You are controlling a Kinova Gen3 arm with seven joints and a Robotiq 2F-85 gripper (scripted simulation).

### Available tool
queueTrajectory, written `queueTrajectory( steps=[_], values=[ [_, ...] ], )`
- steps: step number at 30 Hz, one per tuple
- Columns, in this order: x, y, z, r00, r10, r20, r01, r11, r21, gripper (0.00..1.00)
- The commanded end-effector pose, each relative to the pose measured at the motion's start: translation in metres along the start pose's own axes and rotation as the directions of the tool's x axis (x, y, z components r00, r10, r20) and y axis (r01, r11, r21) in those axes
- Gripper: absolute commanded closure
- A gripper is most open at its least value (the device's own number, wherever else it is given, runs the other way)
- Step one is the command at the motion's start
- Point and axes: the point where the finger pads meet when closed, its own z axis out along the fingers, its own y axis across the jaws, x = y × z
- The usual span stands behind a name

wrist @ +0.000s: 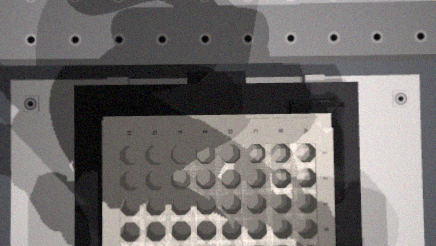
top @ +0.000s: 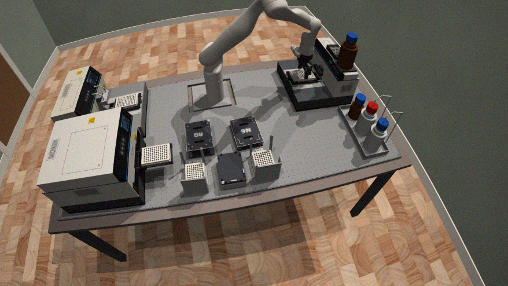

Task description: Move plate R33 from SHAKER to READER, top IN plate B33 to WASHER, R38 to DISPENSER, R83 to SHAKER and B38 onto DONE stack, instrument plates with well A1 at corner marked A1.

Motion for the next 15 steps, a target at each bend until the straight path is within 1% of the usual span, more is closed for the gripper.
queueTrajectory(
  steps=[1, 15],
  values=[
    [0.0, -0.0009, 0.0031, 1.0, -0.001, 0.002, 0.001, 1.0, 0.006, 0.0],
    [0.0, -0.0009, 0.0071, 1.0, -0.001, 0.002, 0.001, 1.0, 0.006, 0.0]
  ],
)
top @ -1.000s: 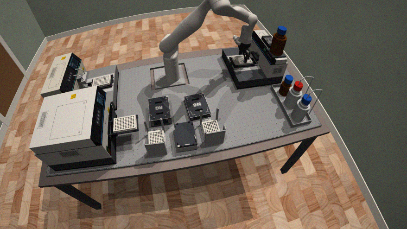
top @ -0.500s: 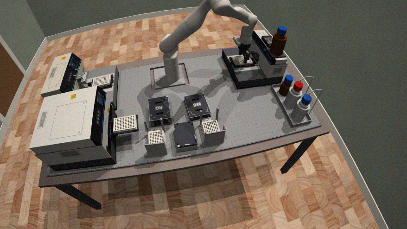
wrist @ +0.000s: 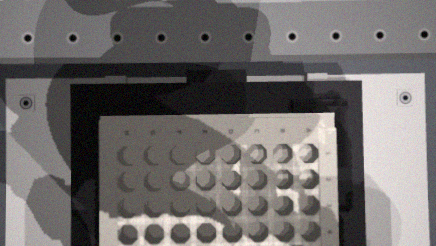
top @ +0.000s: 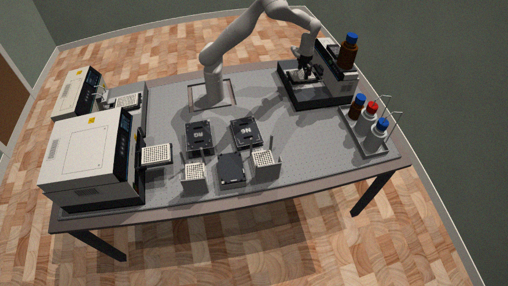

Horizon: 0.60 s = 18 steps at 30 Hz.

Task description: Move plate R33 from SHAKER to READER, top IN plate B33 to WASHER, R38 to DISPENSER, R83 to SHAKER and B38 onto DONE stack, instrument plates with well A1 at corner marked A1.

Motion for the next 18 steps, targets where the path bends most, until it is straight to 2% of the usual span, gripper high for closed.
queueTrajectory(
  steps=[1, 18],
  values=[
    [0.0, -0.0008, 0.0031, 1.0, -0.001, 0.002, 0.001, 1.0, 0.006, 0.0],
    [0.0002, -0.0008, 0.0054, 1.0, -0.002, 0.002, 0.002, 1.0, 0.005, 0.0]
  ],
)
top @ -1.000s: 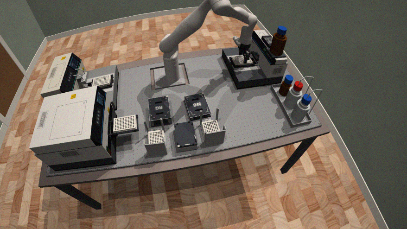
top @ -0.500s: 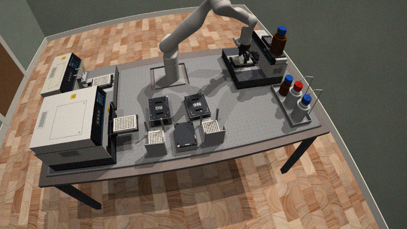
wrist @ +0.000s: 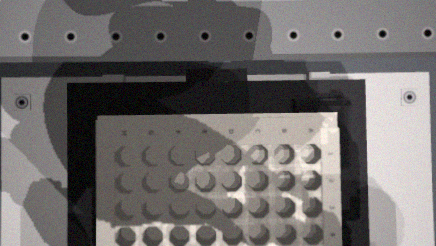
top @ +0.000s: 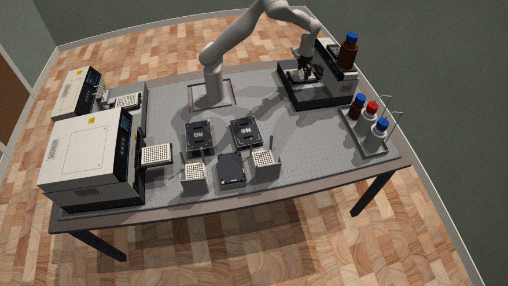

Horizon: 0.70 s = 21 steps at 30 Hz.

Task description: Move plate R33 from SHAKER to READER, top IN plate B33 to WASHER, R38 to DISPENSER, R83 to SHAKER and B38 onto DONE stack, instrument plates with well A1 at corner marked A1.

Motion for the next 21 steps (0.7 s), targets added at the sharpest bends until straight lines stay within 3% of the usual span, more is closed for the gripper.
queueTrajectory(
  steps=[1, 8, 9, 21],
  values=[
    [0.0002, -0.0009, 0.0016, 1.0, -0.002, 0.002, 0.002, 1.0, 0.005, 0.0],
    [0.0001, -0.001, 0.0016, 1.0, -0.002, 0.002, 0.002, 1.0, 0.005, 0.0],
    [0.0001, -0.0002, 0.0003, 1.0, -0.001, 0.001, 0.001, 1.0, 0.002, 0.06],
    [0.0001, -0.0002, 0.0003, 1.0, -0.001, 0.001, 0.001, 1.0, 0.002, 0.06]
  ],
)
